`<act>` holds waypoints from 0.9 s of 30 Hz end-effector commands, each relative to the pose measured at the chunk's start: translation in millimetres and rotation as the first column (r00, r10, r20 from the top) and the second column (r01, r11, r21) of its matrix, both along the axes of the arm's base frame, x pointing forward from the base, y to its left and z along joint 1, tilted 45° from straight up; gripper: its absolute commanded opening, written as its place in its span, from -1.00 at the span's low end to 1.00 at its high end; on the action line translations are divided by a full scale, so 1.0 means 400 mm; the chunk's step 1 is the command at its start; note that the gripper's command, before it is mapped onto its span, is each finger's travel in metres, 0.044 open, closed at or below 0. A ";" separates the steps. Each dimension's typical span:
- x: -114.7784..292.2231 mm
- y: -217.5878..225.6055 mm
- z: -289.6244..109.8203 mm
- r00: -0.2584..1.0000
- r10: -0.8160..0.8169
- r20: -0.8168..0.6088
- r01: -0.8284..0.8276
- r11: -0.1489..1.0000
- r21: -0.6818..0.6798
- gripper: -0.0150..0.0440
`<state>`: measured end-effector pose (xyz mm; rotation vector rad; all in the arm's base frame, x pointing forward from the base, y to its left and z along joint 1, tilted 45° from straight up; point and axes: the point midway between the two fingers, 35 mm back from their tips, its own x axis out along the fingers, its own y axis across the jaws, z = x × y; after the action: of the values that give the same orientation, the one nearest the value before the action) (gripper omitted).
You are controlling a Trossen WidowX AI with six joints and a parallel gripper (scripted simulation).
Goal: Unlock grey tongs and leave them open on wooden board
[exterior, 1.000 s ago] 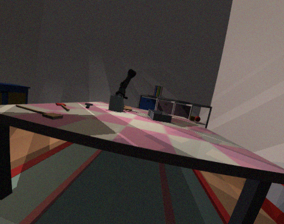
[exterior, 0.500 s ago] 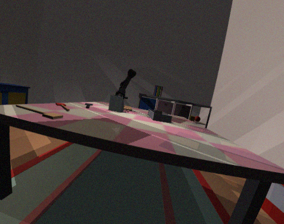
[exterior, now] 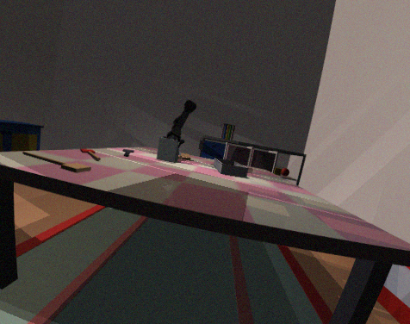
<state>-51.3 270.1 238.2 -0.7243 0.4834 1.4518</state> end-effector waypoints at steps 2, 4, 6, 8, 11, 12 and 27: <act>-0.012 0.018 0.068 1.000 -0.001 -0.006 0.001 1.000 0.007 1.00; -0.020 0.027 0.115 1.000 -0.001 -0.008 0.001 1.000 0.009 1.00; -0.027 0.035 0.160 1.000 0.000 -0.008 0.000 1.000 0.010 1.00; -0.033 0.042 0.203 1.000 0.000 -0.009 0.000 1.000 0.011 1.00; -0.042 0.050 0.263 1.000 0.001 -0.009 -0.001 1.000 0.012 1.00; -0.044 0.052 0.282 1.000 0.001 -0.010 -0.001 1.000 0.012 1.00; -0.067 0.044 0.455 1.000 -0.016 -0.007 0.016 1.000 0.026 1.00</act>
<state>-76.4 289.1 420.1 -0.6895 0.4739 1.4617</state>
